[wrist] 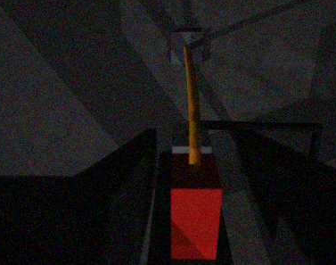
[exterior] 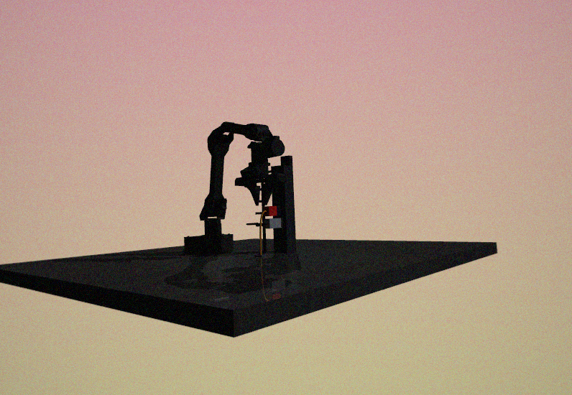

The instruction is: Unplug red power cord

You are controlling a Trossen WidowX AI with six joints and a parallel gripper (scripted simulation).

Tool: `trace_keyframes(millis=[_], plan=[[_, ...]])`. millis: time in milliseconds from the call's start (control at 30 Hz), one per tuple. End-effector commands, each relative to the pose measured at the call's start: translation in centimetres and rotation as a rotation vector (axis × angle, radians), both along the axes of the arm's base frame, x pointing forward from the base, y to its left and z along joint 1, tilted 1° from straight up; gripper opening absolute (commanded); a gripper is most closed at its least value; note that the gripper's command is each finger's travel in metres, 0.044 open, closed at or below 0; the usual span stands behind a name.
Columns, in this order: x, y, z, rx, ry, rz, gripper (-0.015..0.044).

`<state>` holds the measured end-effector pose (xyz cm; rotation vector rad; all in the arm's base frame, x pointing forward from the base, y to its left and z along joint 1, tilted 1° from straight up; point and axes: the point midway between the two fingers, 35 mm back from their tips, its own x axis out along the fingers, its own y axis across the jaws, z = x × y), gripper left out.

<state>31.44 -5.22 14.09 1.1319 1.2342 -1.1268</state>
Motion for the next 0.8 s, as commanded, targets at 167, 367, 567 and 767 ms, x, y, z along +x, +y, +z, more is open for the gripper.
trace_keyframes(millis=[167,367,567,767], plan=[[0.0,0.9,-0.3,0.009,0.012,-0.008,0.0160],[-0.1,1.9,-0.3,0.010,0.012,-0.008,0.0160],[-0.3,2.9,-0.3,0.010,0.012,-0.008,0.0160],[-0.4,3.8,-0.3,0.011,0.013,-0.008,0.0160]])
